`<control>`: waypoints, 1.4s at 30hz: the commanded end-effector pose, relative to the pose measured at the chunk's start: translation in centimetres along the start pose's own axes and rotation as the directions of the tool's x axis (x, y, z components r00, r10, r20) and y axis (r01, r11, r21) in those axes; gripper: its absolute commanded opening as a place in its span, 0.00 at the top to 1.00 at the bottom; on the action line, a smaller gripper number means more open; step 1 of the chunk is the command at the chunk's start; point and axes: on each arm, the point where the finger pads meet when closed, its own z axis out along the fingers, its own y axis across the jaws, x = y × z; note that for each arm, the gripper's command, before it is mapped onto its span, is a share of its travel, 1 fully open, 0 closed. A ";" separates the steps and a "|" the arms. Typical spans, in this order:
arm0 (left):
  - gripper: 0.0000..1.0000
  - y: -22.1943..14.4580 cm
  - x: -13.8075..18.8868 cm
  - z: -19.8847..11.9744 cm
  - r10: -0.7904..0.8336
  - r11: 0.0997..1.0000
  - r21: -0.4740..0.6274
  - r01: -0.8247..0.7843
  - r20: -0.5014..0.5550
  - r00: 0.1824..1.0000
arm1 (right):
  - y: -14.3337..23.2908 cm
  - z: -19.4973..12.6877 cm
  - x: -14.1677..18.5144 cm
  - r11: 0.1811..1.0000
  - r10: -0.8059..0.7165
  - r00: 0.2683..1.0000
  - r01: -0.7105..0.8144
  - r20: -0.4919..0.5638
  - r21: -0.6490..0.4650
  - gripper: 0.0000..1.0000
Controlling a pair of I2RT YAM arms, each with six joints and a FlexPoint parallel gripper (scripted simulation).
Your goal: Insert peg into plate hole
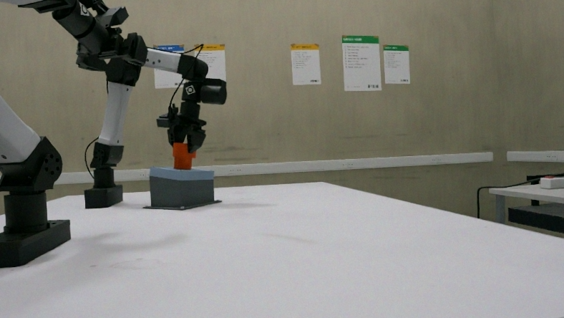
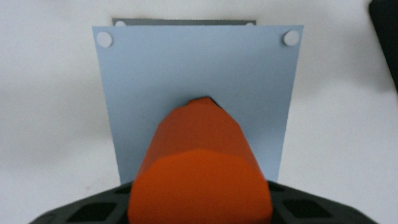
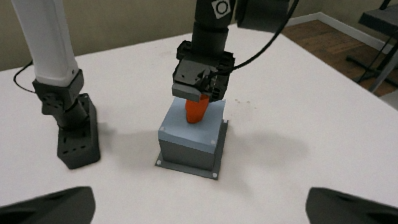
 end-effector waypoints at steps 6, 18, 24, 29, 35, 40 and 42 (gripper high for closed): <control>0.66 0.0 -0.4 -1.6 0.005 0.999 -0.044 -0.006 -0.009 1.000 | -0.1 -1.2 -2.2 1.000 0.009 0.998 -0.009 0.064 0.008 0.00; 0.66 0.1 -0.4 -0.7 0.012 0.998 -0.054 -0.012 -0.010 1.000 | -0.1 -1.2 -2.2 1.000 0.009 0.998 -0.009 0.064 0.008 0.00; 0.66 0.2 -0.3 0.2 0.011 1.000 -0.022 -0.011 -0.004 1.000 | -0.1 -1.2 -2.2 1.000 0.009 0.998 -0.009 0.064 0.008 0.00; 0.66 0.3 -0.1 -0.5 0.009 1.000 -0.001 -0.009 0.001 1.000 | -0.1 -1.2 -2.2 1.000 0.009 0.998 -0.009 0.064 0.008 0.00; 0.66 0.3 -0.1 -0.5 0.009 1.000 -0.001 -0.009 0.001 1.000 | -0.1 -1.2 -2.2 1.000 0.009 0.998 -0.009 0.064 0.008 0.00; 0.66 0.2 -0.4 -1.7 0.018 0.999 -0.039 -0.019 -0.009 1.000 | -0.1 -1.2 -2.2 1.000 0.009 0.998 -0.009 0.064 0.008 0.00; 0.66 0.1 -0.4 -1.7 0.014 0.999 -0.047 -0.014 -0.010 1.000 | -0.1 -1.2 -2.2 1.000 0.009 0.998 -0.009 0.064 0.008 0.00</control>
